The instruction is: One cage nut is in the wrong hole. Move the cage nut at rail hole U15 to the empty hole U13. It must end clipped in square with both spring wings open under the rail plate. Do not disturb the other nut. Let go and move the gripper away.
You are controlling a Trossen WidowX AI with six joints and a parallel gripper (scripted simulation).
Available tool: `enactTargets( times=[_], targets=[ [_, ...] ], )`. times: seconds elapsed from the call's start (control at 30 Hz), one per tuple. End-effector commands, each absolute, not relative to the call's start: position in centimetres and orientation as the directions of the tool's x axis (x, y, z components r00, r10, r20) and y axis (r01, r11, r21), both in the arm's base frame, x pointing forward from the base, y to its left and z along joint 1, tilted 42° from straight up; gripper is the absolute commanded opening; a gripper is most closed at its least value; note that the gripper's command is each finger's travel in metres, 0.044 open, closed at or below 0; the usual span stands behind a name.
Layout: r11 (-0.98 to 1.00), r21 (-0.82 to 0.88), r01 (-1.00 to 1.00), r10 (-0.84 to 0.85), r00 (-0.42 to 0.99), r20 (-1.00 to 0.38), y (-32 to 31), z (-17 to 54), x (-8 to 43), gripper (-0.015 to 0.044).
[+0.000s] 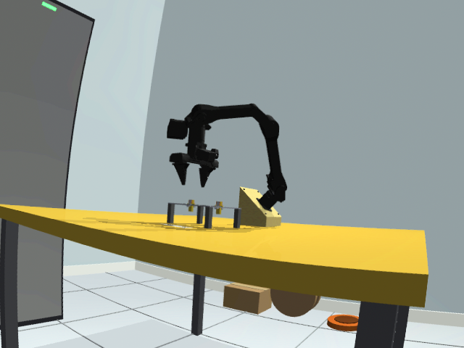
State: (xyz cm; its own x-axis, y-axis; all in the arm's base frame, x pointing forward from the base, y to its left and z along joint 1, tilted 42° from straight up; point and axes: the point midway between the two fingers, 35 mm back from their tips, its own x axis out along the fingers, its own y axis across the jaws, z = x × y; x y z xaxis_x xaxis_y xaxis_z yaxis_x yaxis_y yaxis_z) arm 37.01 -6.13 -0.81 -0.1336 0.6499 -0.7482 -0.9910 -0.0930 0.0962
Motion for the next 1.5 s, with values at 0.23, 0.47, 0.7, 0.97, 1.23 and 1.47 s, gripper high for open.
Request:
enactTargets(
  times=[0.23, 0.47, 0.7, 0.97, 1.23, 1.47],
  targets=[
    [-0.107, 0.079, -0.991, 0.646, -0.130, -0.753, -4.0, -3.3, 36.9, 0.0387],
    [-0.107, 0.079, -0.991, 0.646, -0.130, -0.753, -4.0, -3.3, 36.9, 0.0204],
    [-0.107, 0.079, -0.991, 0.646, -0.130, -0.753, -4.0, -3.3, 36.9, 0.0120],
    [-0.107, 0.079, -0.991, 0.646, -0.130, -0.752, -3.7, -3.6, 36.8, 0.0120],
    [-0.107, 0.079, -0.991, 0.646, -0.130, -0.752, -2.9, -4.5, 36.7, 0.0120],
    [-0.107, 0.079, -0.991, 0.646, -0.130, -0.752, -2.5, -5.0, 36.6, 0.0120]
  ],
)
